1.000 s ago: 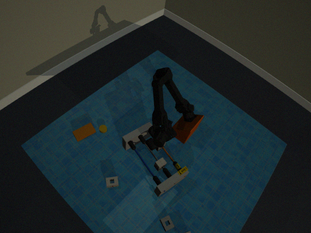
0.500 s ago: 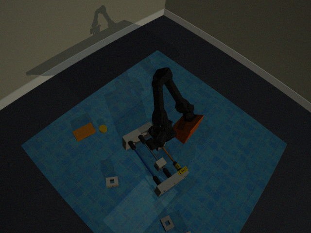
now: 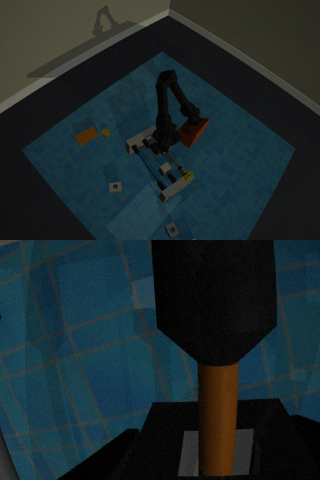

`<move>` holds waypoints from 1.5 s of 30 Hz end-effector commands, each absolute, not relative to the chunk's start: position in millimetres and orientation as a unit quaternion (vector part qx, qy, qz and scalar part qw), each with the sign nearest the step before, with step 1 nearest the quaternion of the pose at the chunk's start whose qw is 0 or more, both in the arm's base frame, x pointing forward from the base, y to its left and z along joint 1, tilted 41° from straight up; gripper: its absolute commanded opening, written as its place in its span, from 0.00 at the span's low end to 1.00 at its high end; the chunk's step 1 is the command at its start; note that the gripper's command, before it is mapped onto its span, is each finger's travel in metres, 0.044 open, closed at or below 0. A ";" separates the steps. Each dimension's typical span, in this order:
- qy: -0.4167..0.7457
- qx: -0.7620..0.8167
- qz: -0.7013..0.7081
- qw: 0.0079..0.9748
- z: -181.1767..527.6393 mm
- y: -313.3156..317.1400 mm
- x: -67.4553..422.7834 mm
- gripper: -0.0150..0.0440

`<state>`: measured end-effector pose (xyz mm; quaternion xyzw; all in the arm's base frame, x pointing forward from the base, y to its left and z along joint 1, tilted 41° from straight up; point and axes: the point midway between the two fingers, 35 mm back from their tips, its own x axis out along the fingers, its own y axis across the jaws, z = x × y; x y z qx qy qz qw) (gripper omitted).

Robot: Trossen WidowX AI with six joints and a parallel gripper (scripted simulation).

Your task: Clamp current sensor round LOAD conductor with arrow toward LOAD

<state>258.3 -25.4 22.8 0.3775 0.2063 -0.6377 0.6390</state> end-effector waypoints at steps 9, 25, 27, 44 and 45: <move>0.196 0.383 -0.620 0.656 22.7 -25.8 259.6 0.25; 0.198 0.385 -0.619 0.655 21.7 -25.7 260.6 0.48; 0.198 0.385 -0.619 0.655 21.7 -25.7 260.6 0.57; 0.198 0.385 -0.619 0.655 21.7 -25.7 260.6 0.72; 0.198 0.385 -0.619 0.655 21.7 -25.7 260.6 0.72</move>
